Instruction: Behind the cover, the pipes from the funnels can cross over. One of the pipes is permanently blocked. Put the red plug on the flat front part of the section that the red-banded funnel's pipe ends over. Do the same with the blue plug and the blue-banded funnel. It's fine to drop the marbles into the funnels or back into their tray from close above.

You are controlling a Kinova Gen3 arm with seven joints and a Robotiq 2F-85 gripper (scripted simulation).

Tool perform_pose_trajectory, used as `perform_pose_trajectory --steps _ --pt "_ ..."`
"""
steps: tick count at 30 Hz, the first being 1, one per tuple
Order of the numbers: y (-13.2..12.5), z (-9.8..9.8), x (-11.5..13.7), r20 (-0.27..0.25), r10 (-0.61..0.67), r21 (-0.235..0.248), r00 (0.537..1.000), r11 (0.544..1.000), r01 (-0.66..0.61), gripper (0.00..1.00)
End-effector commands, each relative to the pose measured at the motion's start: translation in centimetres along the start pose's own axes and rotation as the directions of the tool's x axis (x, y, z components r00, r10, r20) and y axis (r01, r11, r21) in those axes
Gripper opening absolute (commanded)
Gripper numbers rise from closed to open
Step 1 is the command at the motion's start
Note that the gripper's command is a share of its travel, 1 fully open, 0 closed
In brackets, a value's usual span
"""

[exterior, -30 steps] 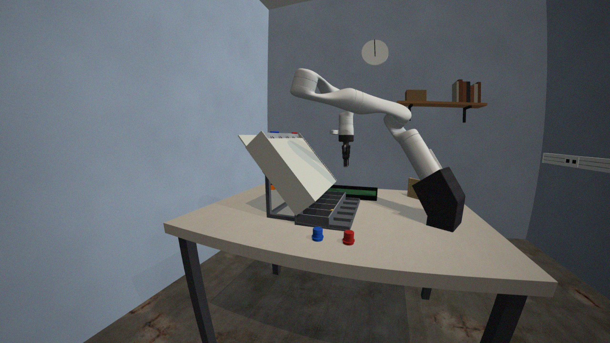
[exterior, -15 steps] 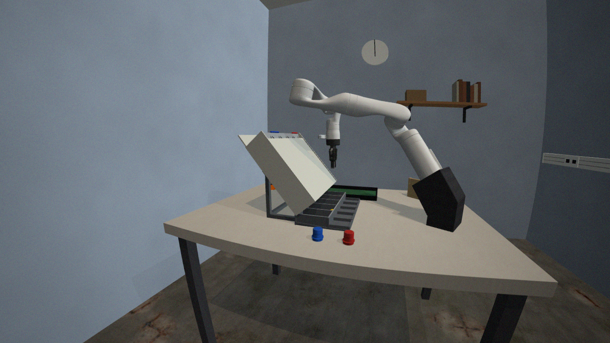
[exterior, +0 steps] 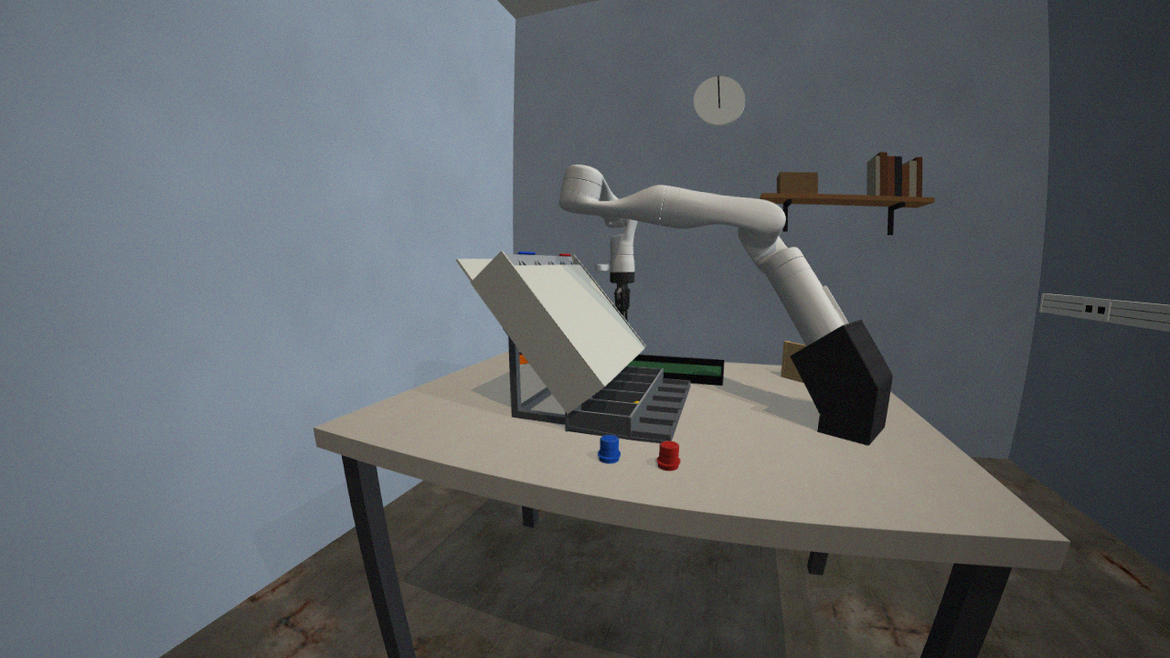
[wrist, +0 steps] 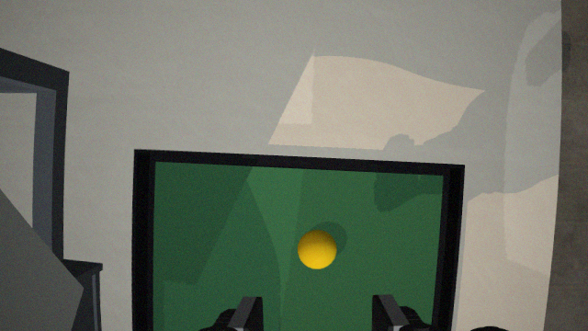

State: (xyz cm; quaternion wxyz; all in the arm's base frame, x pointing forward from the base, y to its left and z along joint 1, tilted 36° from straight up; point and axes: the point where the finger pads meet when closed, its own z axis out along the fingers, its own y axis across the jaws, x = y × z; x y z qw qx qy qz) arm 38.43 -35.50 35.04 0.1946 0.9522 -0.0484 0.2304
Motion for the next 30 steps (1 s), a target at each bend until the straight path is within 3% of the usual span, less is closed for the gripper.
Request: perform_pose_trajectory --steps 1,17,18,20,22,30 --pt "0.3 -0.2 0.0 -0.019 0.073 0.004 0.997 0.997 -0.073 0.5" --pt "0.3 -0.2 0.0 -0.019 0.073 0.004 0.997 0.997 -0.073 0.5" --pt "0.3 6.8 0.1 -0.011 0.058 0.001 0.998 0.998 -0.058 0.5" --pt "0.3 7.4 0.2 -0.011 0.058 0.001 0.998 0.998 -0.058 0.5" --pt "0.3 10.3 0.3 -0.011 0.058 0.001 0.998 0.998 -0.058 0.5" --pt "0.3 10.8 0.2 -0.011 0.058 0.001 0.998 0.998 -0.058 0.5"
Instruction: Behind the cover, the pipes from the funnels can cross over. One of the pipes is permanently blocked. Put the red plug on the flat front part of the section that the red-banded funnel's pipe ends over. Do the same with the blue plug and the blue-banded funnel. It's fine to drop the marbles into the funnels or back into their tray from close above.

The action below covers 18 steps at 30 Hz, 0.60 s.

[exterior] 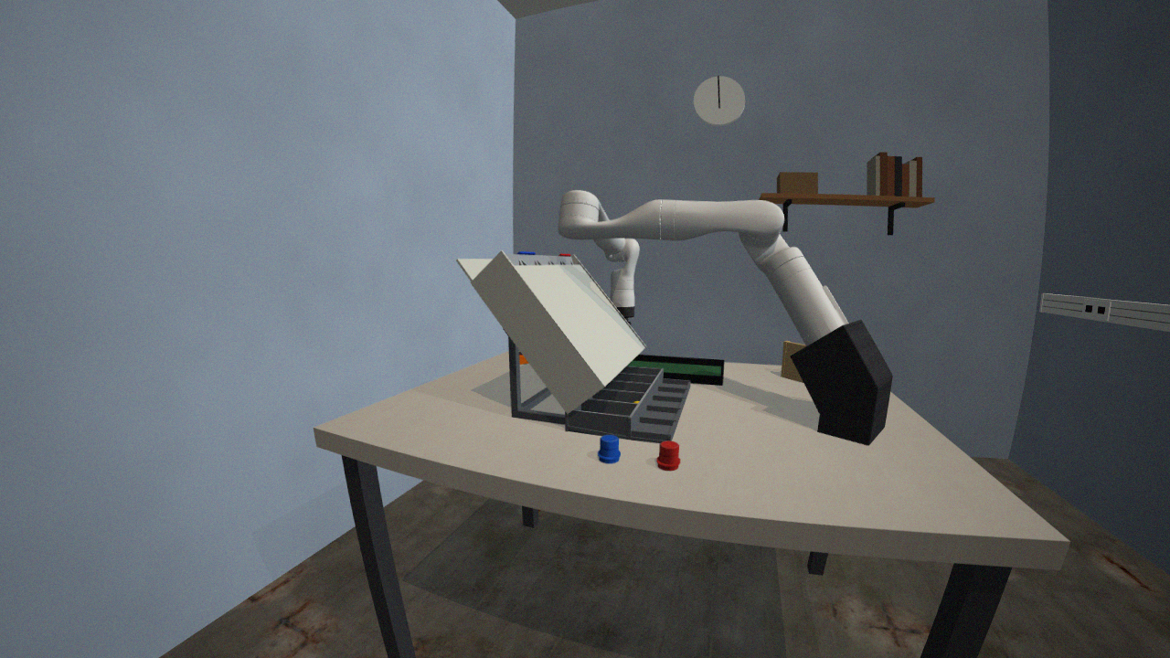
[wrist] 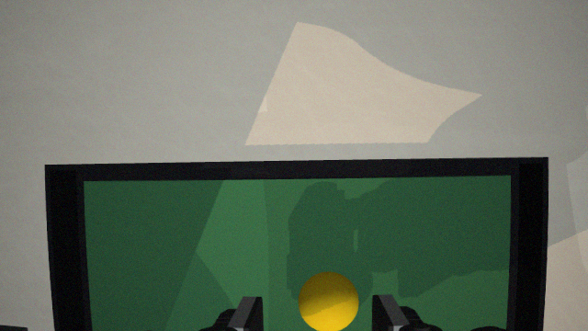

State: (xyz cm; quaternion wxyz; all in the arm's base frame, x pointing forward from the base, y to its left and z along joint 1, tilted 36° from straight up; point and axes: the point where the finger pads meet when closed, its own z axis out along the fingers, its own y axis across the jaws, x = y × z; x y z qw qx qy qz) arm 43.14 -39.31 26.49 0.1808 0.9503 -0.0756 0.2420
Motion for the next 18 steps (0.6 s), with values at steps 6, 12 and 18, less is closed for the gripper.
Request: perform_pose_trajectory --steps 6,12,18 --pt "0.59 0.35 -0.05 0.002 0.001 -0.004 1.0 1.0 -0.001 0.5" --pt "0.59 0.35 -0.05 0.002 0.001 -0.004 1.0 1.0 -0.001 0.5" --pt "0.59 0.35 -0.05 0.002 0.001 -0.004 1.0 1.0 -0.001 0.5"
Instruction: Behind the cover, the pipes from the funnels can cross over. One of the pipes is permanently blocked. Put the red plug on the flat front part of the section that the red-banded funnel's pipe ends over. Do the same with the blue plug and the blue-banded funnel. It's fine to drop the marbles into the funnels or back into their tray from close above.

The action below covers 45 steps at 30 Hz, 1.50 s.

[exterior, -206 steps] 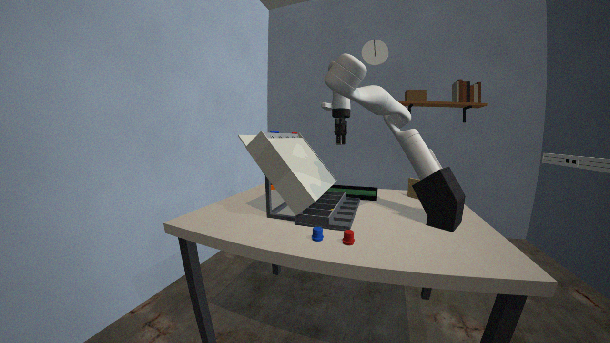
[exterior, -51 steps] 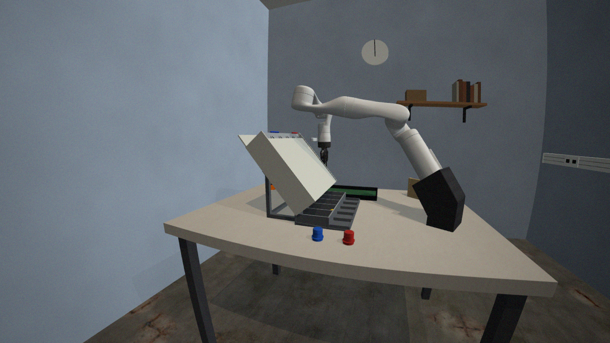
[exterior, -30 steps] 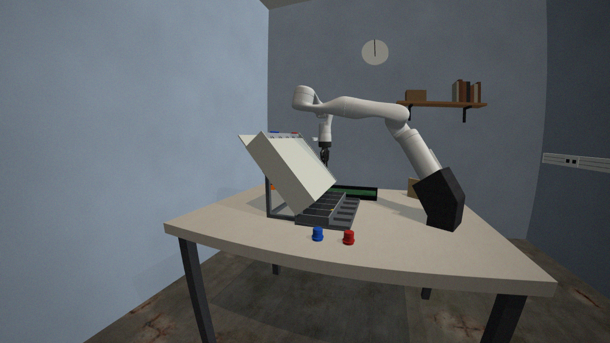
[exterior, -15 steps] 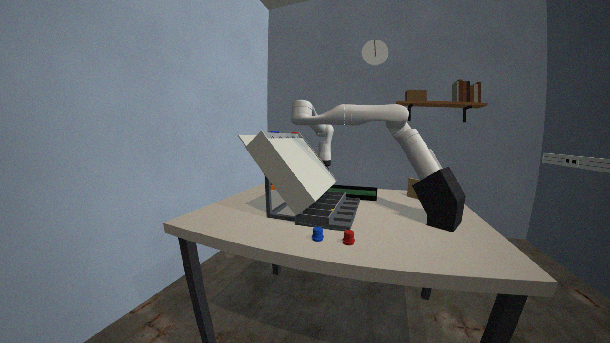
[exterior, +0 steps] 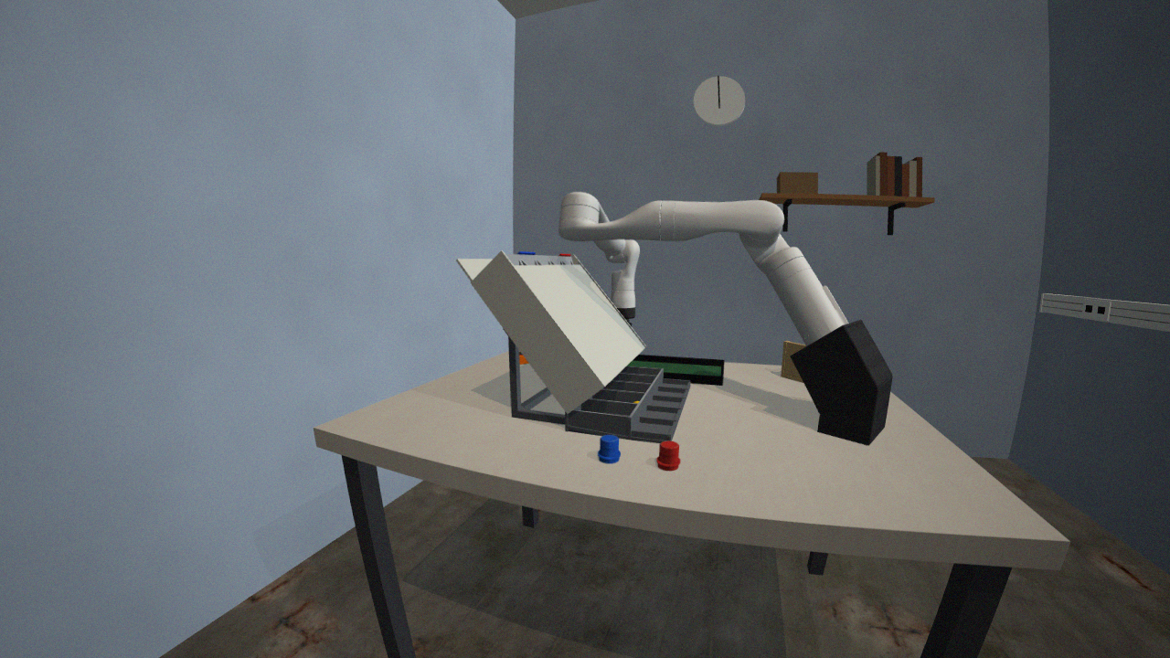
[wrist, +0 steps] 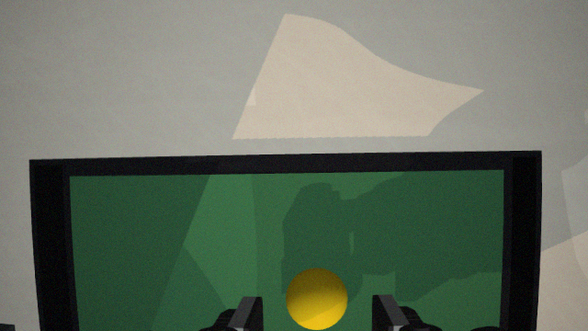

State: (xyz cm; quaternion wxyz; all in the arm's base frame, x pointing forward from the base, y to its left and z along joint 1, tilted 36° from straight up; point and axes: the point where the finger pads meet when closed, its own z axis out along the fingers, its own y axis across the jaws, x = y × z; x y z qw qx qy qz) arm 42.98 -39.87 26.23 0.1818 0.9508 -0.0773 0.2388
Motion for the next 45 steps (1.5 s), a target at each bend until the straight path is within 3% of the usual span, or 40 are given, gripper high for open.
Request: perform_pose_trajectory --steps 1,37,38,45 --pt "0.12 -0.01 0.18 -0.005 -0.001 -0.001 1.0 1.0 0.001 0.5" --pt "0.27 -0.04 0.26 -0.004 -0.008 -0.001 1.0 1.0 0.008 0.5" --pt "0.13 0.73 0.26 -0.003 -0.006 -0.003 1.0 1.0 0.006 0.5" --pt "0.13 0.73 0.26 -0.003 -0.006 -0.003 1.0 1.0 0.006 0.5"
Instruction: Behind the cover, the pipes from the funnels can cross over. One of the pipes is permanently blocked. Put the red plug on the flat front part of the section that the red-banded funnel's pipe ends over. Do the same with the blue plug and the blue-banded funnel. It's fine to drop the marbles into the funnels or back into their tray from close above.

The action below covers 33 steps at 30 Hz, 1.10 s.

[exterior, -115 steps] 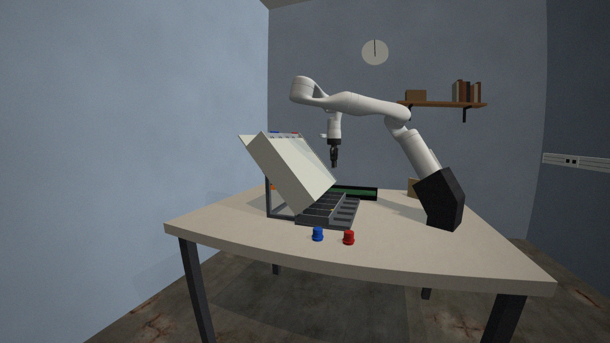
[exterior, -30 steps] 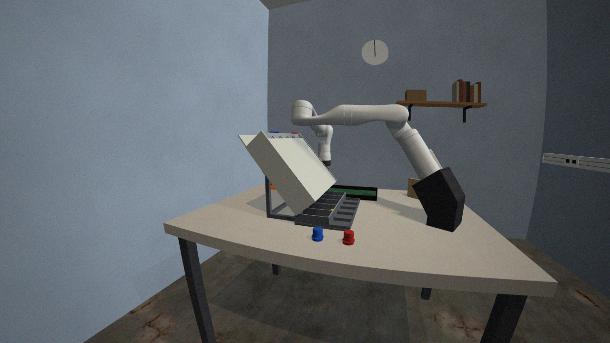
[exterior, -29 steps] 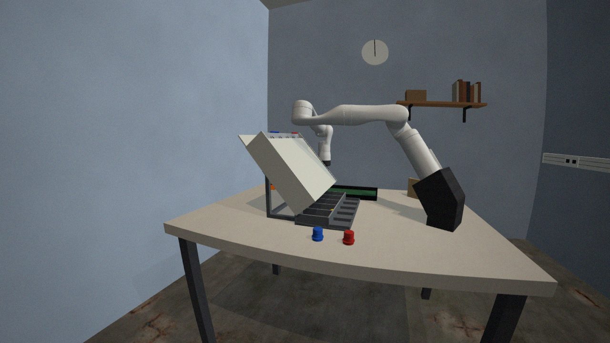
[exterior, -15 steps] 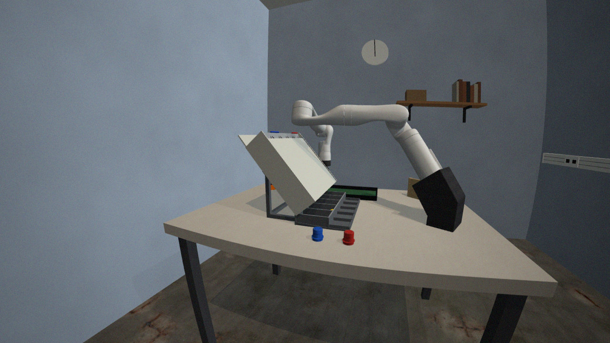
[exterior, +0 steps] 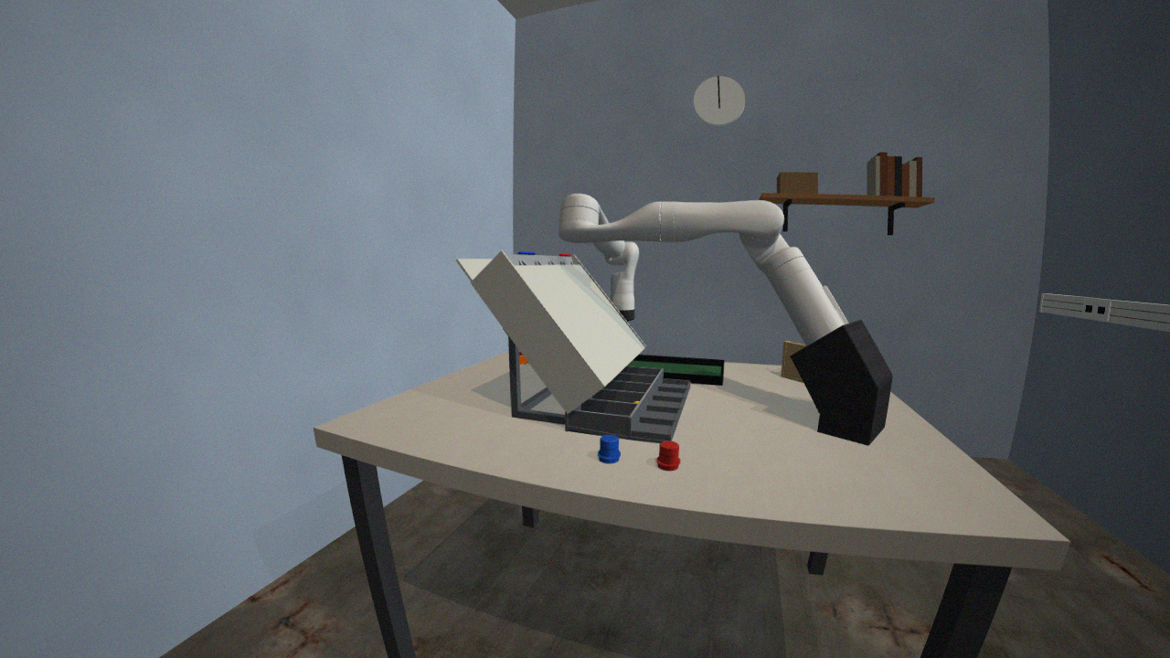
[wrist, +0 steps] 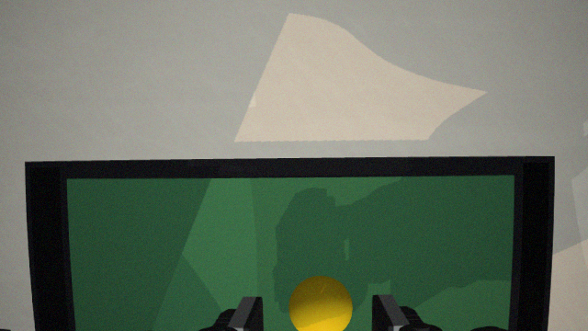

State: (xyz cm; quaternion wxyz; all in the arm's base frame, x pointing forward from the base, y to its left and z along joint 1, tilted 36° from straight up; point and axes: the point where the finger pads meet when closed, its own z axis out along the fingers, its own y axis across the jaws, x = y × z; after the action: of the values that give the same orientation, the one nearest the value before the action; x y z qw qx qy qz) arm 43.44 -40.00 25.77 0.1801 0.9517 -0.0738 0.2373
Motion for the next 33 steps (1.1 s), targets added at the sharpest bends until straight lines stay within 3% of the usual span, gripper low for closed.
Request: perform_pose_trajectory --steps 1,33 --pt "0.3 0.1 0.1 -0.005 0.001 -0.007 1.0 1.0 -0.001 0.5" --pt "0.3 1.4 0.1 0.005 0.001 0.005 1.0 1.0 -0.001 0.5"
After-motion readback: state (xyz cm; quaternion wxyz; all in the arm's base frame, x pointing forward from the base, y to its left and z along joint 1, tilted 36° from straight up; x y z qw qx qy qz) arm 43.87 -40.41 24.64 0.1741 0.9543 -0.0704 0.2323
